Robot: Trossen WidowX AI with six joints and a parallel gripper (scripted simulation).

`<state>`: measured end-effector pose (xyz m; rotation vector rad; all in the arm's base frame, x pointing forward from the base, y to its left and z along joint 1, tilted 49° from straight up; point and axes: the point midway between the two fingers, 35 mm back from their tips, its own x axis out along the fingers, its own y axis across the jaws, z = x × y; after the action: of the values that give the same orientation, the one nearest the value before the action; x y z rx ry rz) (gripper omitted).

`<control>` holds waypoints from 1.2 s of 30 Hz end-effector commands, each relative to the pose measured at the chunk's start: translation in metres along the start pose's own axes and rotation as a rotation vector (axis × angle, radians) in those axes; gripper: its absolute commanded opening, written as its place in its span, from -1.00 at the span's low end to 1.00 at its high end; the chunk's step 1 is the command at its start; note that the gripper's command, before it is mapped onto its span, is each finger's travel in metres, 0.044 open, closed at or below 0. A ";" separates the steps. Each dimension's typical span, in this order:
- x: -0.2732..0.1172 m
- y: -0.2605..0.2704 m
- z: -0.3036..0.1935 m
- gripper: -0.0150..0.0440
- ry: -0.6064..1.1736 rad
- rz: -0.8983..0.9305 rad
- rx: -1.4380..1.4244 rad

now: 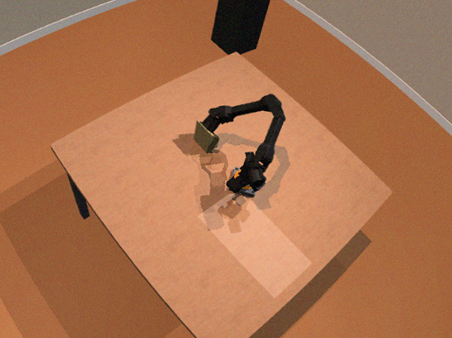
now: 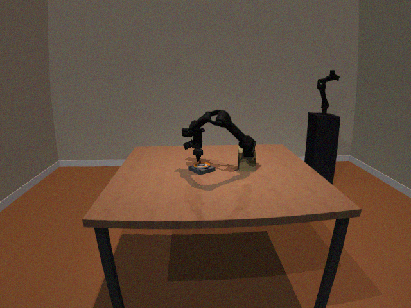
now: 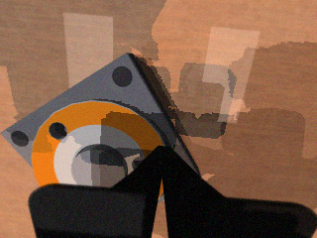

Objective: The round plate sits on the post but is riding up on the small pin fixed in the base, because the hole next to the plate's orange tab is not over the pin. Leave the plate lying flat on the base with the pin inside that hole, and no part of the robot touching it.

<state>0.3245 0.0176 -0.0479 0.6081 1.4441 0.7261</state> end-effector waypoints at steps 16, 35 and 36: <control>0.000 -0.006 -0.022 -0.49 0.010 -0.003 0.004; -0.002 -0.004 -0.043 -0.49 0.011 -0.003 0.005; -0.002 -0.003 -0.044 -0.49 0.011 -0.003 0.005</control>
<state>0.2888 0.0102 -0.0499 0.6072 1.4457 0.7234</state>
